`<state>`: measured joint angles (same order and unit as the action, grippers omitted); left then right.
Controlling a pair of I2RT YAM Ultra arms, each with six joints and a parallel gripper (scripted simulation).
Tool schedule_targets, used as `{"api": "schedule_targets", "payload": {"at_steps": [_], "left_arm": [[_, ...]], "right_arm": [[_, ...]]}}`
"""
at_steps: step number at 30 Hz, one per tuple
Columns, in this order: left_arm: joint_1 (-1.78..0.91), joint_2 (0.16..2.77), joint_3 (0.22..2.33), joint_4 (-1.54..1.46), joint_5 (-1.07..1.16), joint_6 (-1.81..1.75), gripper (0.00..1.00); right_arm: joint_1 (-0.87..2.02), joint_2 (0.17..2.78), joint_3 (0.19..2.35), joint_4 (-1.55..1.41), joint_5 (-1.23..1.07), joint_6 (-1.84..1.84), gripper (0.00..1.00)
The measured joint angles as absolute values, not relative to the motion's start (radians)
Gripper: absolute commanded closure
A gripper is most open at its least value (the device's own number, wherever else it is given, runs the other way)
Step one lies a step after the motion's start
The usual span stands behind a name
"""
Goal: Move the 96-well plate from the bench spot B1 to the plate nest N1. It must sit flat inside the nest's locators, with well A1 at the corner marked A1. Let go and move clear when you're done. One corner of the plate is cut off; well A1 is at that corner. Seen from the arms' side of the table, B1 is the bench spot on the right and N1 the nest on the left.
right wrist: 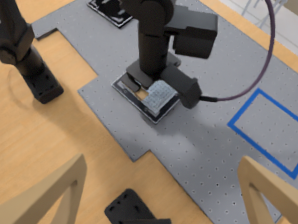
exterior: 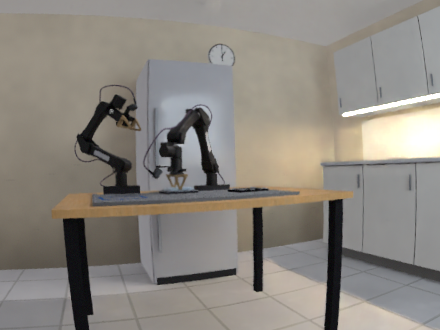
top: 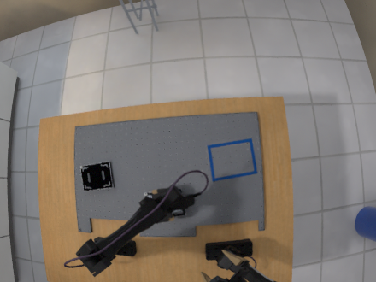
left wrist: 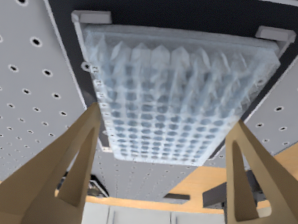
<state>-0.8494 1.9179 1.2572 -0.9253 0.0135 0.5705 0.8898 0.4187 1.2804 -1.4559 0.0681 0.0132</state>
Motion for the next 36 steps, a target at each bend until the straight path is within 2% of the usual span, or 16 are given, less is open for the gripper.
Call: {"api": "schedule_targets", "payload": {"at_steps": [2, 10, 11, 12, 30, 36], "left_arm": [[-0.849, 1.918, 1.257, -0.927, 0.018, 0.570, 0.10], [-0.850, 1.918, 1.257, -0.929, 0.020, 0.569, 0.21], [-0.850, 1.918, 1.257, -0.929, 0.020, 0.569, 0.33], [-0.850, 1.918, 1.257, -0.929, 0.020, 0.569, 0.21], [-0.849, 1.867, 1.314, -1.036, 0.000, 0.578, 0.21], [-0.800, 1.843, 1.293, -1.030, -0.001, 0.675, 0.21]], "right_arm": [[0.890, 0.419, 1.280, -1.456, 0.068, 0.013, 0.00], [0.890, 0.419, 1.280, -1.456, 0.068, 0.013, 0.00], [0.890, 0.419, 1.280, -1.456, 0.068, 0.013, 0.00], [0.890, 0.419, 1.280, -1.456, 0.068, 0.013, 0.00], [0.890, 0.419, 1.280, -1.455, 0.068, 0.013, 0.00], [0.895, 0.429, 1.272, -1.326, 0.065, 0.013, 0.00]]}}
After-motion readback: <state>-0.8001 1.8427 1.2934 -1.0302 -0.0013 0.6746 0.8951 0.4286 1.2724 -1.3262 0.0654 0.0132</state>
